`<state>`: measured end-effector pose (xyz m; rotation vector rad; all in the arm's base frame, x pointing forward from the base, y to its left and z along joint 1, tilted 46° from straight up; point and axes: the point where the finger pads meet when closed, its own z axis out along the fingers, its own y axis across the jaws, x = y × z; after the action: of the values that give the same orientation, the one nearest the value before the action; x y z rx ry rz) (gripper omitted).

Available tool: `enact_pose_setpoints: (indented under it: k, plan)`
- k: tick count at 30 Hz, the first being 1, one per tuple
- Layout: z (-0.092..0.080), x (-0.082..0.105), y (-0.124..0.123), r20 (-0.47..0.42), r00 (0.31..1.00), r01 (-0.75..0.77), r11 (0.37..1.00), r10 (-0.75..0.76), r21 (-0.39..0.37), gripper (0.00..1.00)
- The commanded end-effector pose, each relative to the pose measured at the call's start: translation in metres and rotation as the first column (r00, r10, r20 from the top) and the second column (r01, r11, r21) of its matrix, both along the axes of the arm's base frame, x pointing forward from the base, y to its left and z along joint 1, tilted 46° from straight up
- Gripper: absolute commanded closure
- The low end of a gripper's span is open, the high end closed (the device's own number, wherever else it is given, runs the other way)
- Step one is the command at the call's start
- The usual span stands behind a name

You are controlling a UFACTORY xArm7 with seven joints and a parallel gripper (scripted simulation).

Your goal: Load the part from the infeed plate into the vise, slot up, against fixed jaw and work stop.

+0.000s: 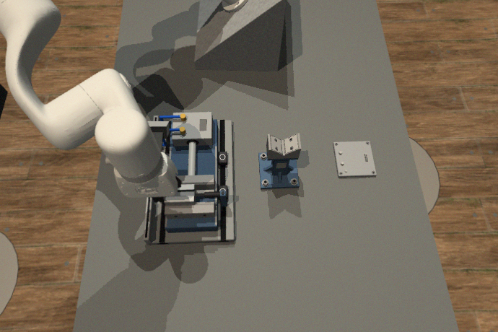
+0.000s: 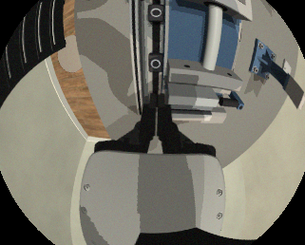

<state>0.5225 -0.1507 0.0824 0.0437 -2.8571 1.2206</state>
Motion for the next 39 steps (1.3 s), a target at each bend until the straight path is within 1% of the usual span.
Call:
enact_pose_setpoints:
  k: [1, 39]
  plan:
    - [0.0006, 0.0015, 0.0028, 0.003, 1.000, -0.004, 1.000, 0.004, 0.001, 1.00]
    - [-0.0055, 0.0012, 0.0087, 0.003, 1.000, -0.004, 1.000, 0.004, 0.001, 1.00]
